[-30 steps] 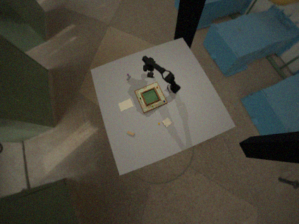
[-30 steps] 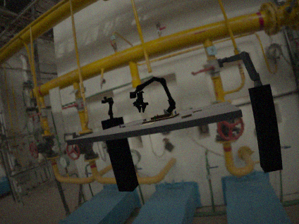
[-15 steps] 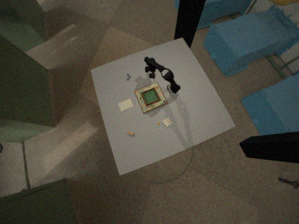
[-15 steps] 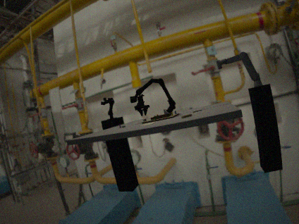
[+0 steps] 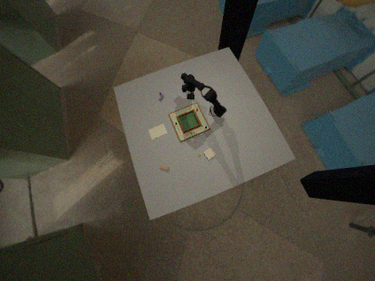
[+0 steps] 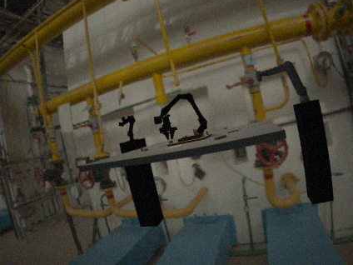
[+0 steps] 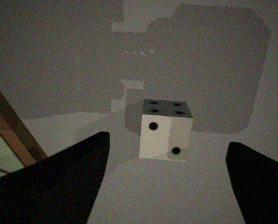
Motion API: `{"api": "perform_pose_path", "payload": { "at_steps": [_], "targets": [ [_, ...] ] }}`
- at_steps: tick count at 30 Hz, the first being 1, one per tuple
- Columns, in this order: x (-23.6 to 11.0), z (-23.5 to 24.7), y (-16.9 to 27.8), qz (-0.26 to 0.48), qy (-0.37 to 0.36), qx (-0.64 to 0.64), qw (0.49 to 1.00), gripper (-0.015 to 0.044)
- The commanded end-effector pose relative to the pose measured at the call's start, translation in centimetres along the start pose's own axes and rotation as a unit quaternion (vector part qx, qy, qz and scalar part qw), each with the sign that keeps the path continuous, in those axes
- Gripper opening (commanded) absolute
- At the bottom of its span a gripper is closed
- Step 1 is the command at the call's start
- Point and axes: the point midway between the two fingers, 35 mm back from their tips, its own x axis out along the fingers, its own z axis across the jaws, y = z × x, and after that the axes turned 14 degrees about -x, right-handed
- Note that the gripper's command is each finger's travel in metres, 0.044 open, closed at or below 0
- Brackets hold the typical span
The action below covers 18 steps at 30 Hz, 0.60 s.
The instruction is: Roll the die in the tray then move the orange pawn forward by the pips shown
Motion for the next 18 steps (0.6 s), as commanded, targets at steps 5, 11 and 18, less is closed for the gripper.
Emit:
{"api": "perform_pose_path", "payload": {
  "at_steps": [5, 11, 18],
  "targets": [
    [1.6, 0.1, 0.1, 0.000, -0.005, 0.002, 1.000, 0.0275],
    [2.5, 0.2, 0.1, 0.000, -0.005, 0.002, 1.000, 0.0275],
    [2.6, 0.2, 0.1, 0.000, -0.005, 0.002, 1.000, 0.0144]
  ]
}}
